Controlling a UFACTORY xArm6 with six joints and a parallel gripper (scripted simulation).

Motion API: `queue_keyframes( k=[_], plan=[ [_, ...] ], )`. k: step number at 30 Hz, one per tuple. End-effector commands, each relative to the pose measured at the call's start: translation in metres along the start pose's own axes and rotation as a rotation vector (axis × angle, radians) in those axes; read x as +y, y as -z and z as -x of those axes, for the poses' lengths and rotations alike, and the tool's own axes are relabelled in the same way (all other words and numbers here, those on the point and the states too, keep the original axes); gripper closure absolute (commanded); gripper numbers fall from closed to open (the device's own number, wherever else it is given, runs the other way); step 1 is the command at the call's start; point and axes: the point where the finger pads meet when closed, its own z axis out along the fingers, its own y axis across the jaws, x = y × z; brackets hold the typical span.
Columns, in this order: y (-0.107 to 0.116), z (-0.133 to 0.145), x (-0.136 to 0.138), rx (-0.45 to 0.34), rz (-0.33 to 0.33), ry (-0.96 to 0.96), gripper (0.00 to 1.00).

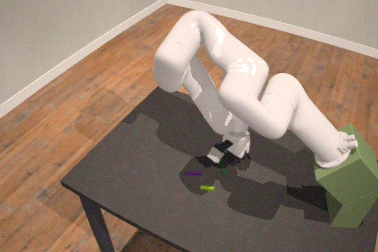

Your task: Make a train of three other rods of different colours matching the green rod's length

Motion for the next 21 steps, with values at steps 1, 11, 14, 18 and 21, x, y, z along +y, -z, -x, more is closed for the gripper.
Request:
queue_keyframes(
  k=[1,11,14,18,21],
  plan=[
    [0.0,0.0,0.0,0.0,0.001,0.0,0.96],
    [0.031,0.0,0.0,0.0,0.001,0.0,0.96],
    [0.055,0.0,0.0,0.0,0.001,0.0,0.96],
    [0.081,0.0,0.0,0.0,0.001,0.0,0.96],
    [0.094,0.0,0.0,0.0,0.001,0.0,0.96]
  ],
)
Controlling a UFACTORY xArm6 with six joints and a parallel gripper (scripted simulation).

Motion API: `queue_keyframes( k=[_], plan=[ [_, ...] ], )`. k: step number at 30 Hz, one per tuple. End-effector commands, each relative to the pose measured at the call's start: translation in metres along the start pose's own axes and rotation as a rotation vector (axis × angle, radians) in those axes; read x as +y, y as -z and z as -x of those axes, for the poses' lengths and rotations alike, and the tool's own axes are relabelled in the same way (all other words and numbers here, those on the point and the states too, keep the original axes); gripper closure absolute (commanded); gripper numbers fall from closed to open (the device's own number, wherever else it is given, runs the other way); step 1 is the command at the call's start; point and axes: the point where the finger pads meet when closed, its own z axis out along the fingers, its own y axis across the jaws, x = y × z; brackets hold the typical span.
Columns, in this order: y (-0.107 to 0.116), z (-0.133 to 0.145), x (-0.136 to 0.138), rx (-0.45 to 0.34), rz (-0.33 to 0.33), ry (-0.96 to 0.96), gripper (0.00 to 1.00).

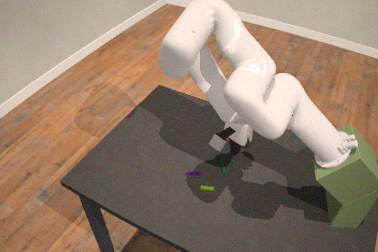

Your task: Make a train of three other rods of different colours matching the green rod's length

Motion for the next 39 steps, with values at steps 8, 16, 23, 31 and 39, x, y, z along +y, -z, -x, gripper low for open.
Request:
queue_keyframes(
  k=[8,16,23,31,39],
  plan=[
    [0.038,-0.002,0.001,0.007,-0.007,-0.002,0.96],
    [0.038,-0.003,0.01,0.009,-0.007,-0.002,0.96],
    [0.036,-0.001,0.066,0.015,-0.006,-0.003,0.96],
    [0.037,0.002,0.109,0.006,-0.007,-0.003,0.96],
    [0.037,0.002,0.109,0.006,-0.007,-0.003,0.96]
  ],
)
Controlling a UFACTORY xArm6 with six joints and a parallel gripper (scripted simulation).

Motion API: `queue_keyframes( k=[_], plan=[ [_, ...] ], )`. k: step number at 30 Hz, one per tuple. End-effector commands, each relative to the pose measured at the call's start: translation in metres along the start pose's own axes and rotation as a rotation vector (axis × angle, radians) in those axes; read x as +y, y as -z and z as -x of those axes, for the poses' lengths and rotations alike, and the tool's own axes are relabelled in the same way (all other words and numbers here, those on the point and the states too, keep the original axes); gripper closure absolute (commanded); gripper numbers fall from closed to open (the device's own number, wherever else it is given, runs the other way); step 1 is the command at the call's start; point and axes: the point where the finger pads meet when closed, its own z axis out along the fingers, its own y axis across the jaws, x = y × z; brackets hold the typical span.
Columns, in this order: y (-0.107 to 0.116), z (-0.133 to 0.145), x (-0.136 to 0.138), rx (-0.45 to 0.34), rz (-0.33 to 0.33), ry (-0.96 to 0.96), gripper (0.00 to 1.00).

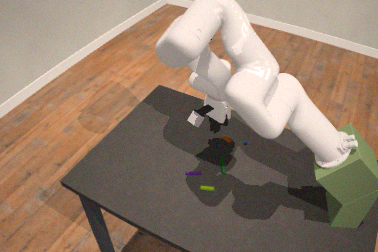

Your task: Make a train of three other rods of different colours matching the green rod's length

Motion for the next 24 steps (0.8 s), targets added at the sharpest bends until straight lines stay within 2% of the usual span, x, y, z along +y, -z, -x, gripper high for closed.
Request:
queue_keyframes(
  k=[1,14,24],
  plan=[
    [0.0,0.0,0.002,0.0,-0.001,0.0,0.96],
    [-0.01,0.0,0.002,0.001,-0.001,0.0,0.96],
    [-0.05,0.0,0.003,0.001,-0.001,0.0,0.96]
  ],
)
